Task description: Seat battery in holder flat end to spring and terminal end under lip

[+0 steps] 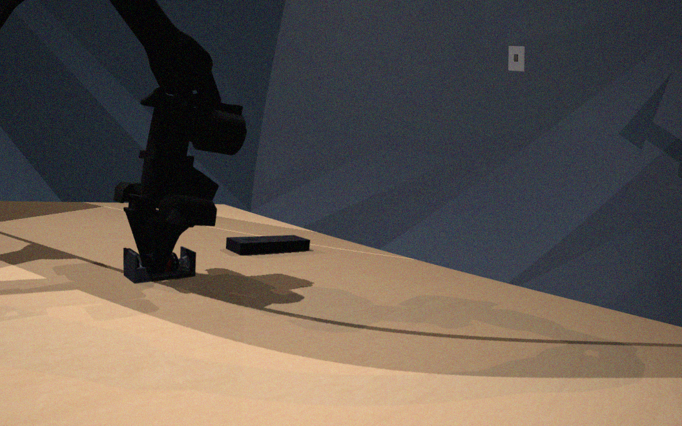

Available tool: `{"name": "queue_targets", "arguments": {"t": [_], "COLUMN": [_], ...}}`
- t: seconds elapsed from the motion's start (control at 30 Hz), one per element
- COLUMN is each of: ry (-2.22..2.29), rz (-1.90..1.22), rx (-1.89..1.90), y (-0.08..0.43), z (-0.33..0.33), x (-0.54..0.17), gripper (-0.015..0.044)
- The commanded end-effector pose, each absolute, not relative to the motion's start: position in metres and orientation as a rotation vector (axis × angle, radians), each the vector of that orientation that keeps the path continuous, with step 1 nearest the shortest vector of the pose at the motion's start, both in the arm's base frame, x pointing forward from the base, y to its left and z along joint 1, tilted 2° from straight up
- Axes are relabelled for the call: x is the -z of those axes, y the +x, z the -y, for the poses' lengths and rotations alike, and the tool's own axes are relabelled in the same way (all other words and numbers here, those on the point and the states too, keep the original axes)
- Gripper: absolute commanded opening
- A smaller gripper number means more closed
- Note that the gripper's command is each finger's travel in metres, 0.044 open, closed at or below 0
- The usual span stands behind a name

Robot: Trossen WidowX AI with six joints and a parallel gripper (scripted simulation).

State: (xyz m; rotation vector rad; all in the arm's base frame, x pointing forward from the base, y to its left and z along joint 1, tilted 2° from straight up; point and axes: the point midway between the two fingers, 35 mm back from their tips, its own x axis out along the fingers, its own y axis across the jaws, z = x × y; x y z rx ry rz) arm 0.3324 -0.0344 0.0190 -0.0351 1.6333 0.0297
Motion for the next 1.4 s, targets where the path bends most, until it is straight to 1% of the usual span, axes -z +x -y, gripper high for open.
{"name": "queue_targets", "arguments": {"t": [0.0, 0.27, 0.37, 0.57, 0.6, 1.37], "ry": [-0.036, -0.035, -0.036, -0.035, -0.035, -0.035], "rz": [-1.624, -1.624, -1.628, -1.625, -1.624, -1.624], "rx": [-0.029, -0.029, -0.029, -0.029, -0.029, -0.029], "y": [0.334, 0.334, 0.335, 0.335, 0.334, 0.333], "z": [0.035, 0.035, 0.035, 0.035, 0.035, 0.035], "x": [-0.029, -0.031, -0.04, -0.093, -0.1, -0.106], "gripper": [0.0188, 0.0188, 0.0267, 0.0425, 0.044, 0.044]}}
